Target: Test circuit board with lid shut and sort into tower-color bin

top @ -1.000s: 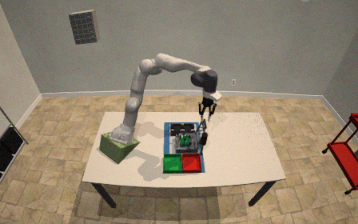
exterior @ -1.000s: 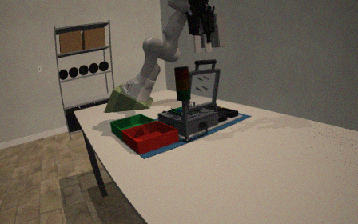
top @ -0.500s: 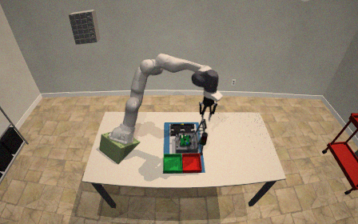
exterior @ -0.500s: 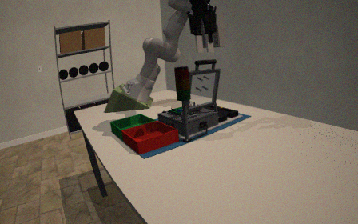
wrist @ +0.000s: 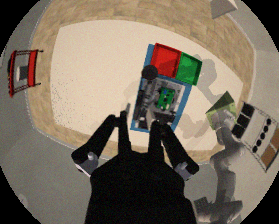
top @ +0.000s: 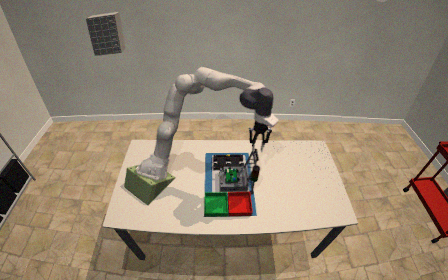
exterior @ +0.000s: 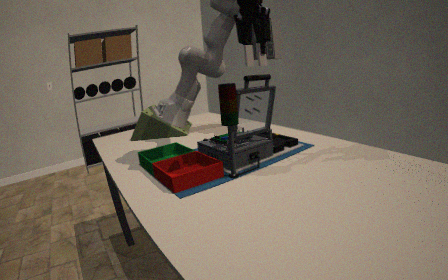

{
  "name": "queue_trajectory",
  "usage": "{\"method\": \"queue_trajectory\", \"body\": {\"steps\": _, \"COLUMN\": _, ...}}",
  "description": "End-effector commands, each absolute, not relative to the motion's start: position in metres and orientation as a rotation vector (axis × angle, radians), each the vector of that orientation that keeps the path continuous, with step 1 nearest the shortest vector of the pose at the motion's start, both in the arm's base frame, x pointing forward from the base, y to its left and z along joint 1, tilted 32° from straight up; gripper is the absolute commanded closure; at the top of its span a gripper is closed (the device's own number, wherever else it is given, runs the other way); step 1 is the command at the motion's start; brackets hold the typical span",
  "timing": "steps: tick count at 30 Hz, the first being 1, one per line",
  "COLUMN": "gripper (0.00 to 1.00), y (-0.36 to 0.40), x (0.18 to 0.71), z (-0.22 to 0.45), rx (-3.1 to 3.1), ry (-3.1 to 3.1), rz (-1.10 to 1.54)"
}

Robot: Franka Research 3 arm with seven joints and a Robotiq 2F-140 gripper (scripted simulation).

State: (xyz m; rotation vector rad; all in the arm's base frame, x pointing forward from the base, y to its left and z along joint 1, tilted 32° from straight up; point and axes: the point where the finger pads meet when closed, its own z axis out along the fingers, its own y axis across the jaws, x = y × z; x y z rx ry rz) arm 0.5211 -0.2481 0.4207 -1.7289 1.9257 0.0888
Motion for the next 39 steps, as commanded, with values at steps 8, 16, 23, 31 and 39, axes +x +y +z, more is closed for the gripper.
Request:
{"method": "queue_trajectory", "body": {"steps": 8, "gripper": 0.70, "y": -0.246, "x": 0.523, "z": 0.419, "rx": -1.723, "ry": 1.929, "rz": 0.093}}
{"method": "queue_trajectory", "body": {"steps": 16, "gripper": 0.70, "y": -0.246, "x": 0.523, "z": 0.419, "rx": -1.723, "ry": 1.929, "rz": 0.093}}
{"method": "queue_trajectory", "body": {"steps": 23, "gripper": 0.70, "y": -0.246, "x": 0.523, "z": 0.419, "rx": -1.723, "ry": 1.929, "rz": 0.093}}
{"method": "queue_trajectory", "body": {"steps": 31, "gripper": 0.70, "y": -0.243, "x": 0.526, "z": 0.412, "rx": -1.723, "ry": 1.929, "rz": 0.093}}
{"method": "queue_trajectory", "body": {"steps": 39, "gripper": 0.70, "y": -0.233, "x": 0.534, "z": 0.393, "rx": -1.723, "ry": 1.929, "rz": 0.093}}
